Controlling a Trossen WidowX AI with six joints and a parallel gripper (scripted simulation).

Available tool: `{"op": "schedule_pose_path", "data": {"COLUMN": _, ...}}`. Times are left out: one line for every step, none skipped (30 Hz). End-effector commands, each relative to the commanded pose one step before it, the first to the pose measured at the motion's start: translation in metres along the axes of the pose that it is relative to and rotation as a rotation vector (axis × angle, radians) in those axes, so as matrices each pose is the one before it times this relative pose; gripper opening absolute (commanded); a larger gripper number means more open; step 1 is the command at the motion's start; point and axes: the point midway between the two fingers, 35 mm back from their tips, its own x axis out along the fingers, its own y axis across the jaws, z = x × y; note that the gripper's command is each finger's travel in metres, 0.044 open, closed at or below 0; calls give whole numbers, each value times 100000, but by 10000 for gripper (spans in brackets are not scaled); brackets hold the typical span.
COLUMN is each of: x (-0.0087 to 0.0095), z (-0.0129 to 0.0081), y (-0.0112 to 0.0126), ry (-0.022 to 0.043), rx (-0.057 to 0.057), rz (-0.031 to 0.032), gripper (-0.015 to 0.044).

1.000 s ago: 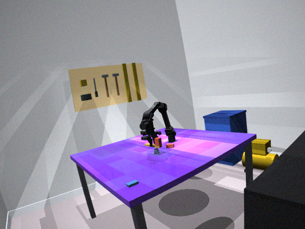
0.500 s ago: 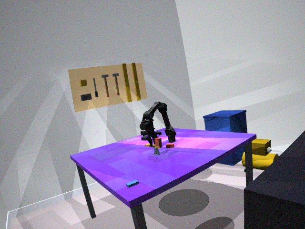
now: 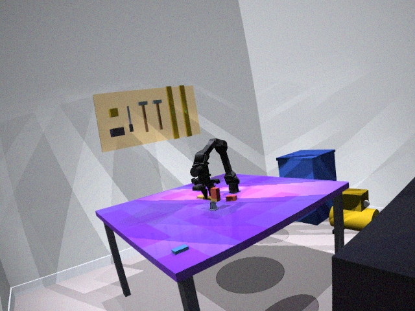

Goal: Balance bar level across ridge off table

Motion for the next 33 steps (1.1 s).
{"op": "schedule_pose_path", "data": {"x": 50, "z": 2, "y": 26, "ry": 12, "rx": 582, "rz": 111, "gripper": 0}}
{"op": "schedule_pose_path", "data": {"x": 17, "z": -1, "y": 2, "ry": 0, "rx": 0, "rz": 0, "gripper": 0}}
{"op": "schedule_pose_path", "data": {"x": 0, "z": 0, "y": 0, "ry": 0, "rx": 0, "rz": 0, "gripper": 0}}
{"op": "schedule_pose_path", "data": {"x": 8, "z": 0, "y": -1, "ry": 0, "rx": 0, "rz": 0, "gripper": 0}}
{"op": "schedule_pose_path", "data": {"x": 8, "z": 0, "y": -1, "ry": 0, "rx": 0, "rz": 0, "gripper": 0}}
{"op": "schedule_pose_path", "data": {"x": 17, "z": -1, "y": 0, "ry": 0, "rx": 0, "rz": 0, "gripper": 0}}
{"op": "schedule_pose_path", "data": {"x": 0, "z": 0, "y": 0, "ry": 0, "rx": 0, "rz": 0, "gripper": 0}}
{"op": "schedule_pose_path", "data": {"x": 8, "z": 0, "y": 1, "ry": 0, "rx": 0, "rz": 0, "gripper": 0}}
{"op": "schedule_pose_path", "data": {"x": 8, "z": 0, "y": 1, "ry": 0, "rx": 0, "rz": 0, "gripper": 0}}
{"op": "schedule_pose_path", "data": {"x": 17, "z": -1, "y": 1, "ry": 0, "rx": 0, "rz": 0, "gripper": 0}}
{"op": "schedule_pose_path", "data": {"x": 0, "z": 0, "y": 0, "ry": 0, "rx": 0, "rz": 0, "gripper": 0}}
{"op": "schedule_pose_path", "data": {"x": 8, "z": 0, "y": -1, "ry": 0, "rx": 0, "rz": 0, "gripper": 0}}
{"op": "schedule_pose_path", "data": {"x": 8, "z": 0, "y": -1, "ry": 0, "rx": 0, "rz": 0, "gripper": 0}}
{"op": "schedule_pose_path", "data": {"x": 17, "z": -1, "y": 2, "ry": 0, "rx": 0, "rz": 0, "gripper": 0}}
{"op": "schedule_pose_path", "data": {"x": 0, "z": 0, "y": 0, "ry": 0, "rx": 0, "rz": 0, "gripper": 0}}
{"op": "schedule_pose_path", "data": {"x": 8, "z": 0, "y": -1, "ry": 0, "rx": 0, "rz": 0, "gripper": 0}}
{"op": "schedule_pose_path", "data": {"x": 8, "z": 0, "y": -1, "ry": 0, "rx": 0, "rz": 0, "gripper": 0}}
{"op": "schedule_pose_path", "data": {"x": 17, "z": -1, "y": 1, "ry": 0, "rx": 0, "rz": 0, "gripper": 0}}
{"op": "schedule_pose_path", "data": {"x": 0, "z": 0, "y": 0, "ry": 0, "rx": 0, "rz": 0, "gripper": 0}}
{"op": "schedule_pose_path", "data": {"x": 8, "z": 0, "y": 0, "ry": 0, "rx": 0, "rz": 0, "gripper": 0}}
{"op": "schedule_pose_path", "data": {"x": 8, "z": 0, "y": 0, "ry": 0, "rx": 0, "rz": 0, "gripper": 0}}
{"op": "schedule_pose_path", "data": {"x": 17, "z": -1, "y": 0, "ry": 0, "rx": 0, "rz": 0, "gripper": 0}}
{"op": "schedule_pose_path", "data": {"x": 0, "z": 0, "y": 0, "ry": 0, "rx": 0, "rz": 0, "gripper": 0}}
{"op": "schedule_pose_path", "data": {"x": 8, "z": 0, "y": -1, "ry": 0, "rx": 0, "rz": 0, "gripper": 0}}
{"op": "schedule_pose_path", "data": {"x": 8, "z": 0, "y": -1, "ry": 0, "rx": 0, "rz": 0, "gripper": 0}}
{"op": "schedule_pose_path", "data": {"x": 17, "z": -1, "y": 2, "ry": 0, "rx": 0, "rz": 0, "gripper": 0}}
{"op": "schedule_pose_path", "data": {"x": 0, "z": 0, "y": 0, "ry": 0, "rx": 0, "rz": 0, "gripper": 0}}
{"op": "schedule_pose_path", "data": {"x": 8, "z": 0, "y": 0, "ry": 0, "rx": 0, "rz": 0, "gripper": 0}}
{"op": "schedule_pose_path", "data": {"x": 8, "z": 0, "y": 0, "ry": 0, "rx": 0, "rz": 0, "gripper": 0}}
{"op": "schedule_pose_path", "data": {"x": 17, "z": -1, "y": -2, "ry": 0, "rx": 0, "rz": 0, "gripper": 0}}
{"op": "schedule_pose_path", "data": {"x": 0, "z": 0, "y": 0, "ry": 0, "rx": 0, "rz": 0, "gripper": 0}}
{"op": "schedule_pose_path", "data": {"x": 8, "z": 0, "y": 1, "ry": 0, "rx": 0, "rz": 0, "gripper": 0}}
{"op": "schedule_pose_path", "data": {"x": 8, "z": 0, "y": 1, "ry": 0, "rx": 0, "rz": 0, "gripper": 0}}
